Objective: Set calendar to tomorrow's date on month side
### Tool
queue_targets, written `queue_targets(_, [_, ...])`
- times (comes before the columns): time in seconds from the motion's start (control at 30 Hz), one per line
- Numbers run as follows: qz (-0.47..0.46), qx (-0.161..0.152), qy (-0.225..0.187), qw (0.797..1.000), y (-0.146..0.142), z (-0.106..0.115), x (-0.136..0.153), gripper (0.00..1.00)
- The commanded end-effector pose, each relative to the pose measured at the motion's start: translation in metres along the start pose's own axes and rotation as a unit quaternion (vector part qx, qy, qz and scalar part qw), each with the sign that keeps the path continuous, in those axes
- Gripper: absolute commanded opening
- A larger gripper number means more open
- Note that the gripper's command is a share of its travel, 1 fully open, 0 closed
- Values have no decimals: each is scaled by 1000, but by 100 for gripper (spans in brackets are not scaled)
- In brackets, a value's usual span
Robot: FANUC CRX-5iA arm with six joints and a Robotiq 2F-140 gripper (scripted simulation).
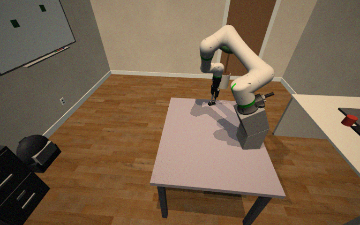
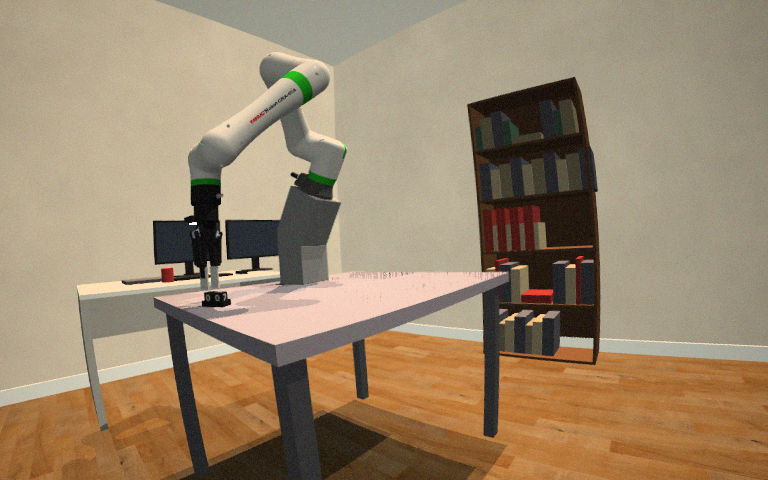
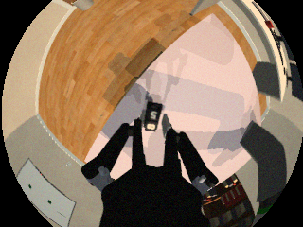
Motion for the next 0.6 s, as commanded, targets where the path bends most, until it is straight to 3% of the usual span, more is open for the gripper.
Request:
queue_targets(0.0, [0,0,0,1000,0,0,0,36])
queue_targets(0.57, [0,0,0,1000,0,-13,0,36])
Point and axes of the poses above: the point where the finger pads meet when closed, its own z axis back along the fingers, its own y axis across the jaws, x = y × z, the point moved 1 cm from there along z, back along the fingers, and after that the axes turned 10 degrees about z, right-handed, at the moved point
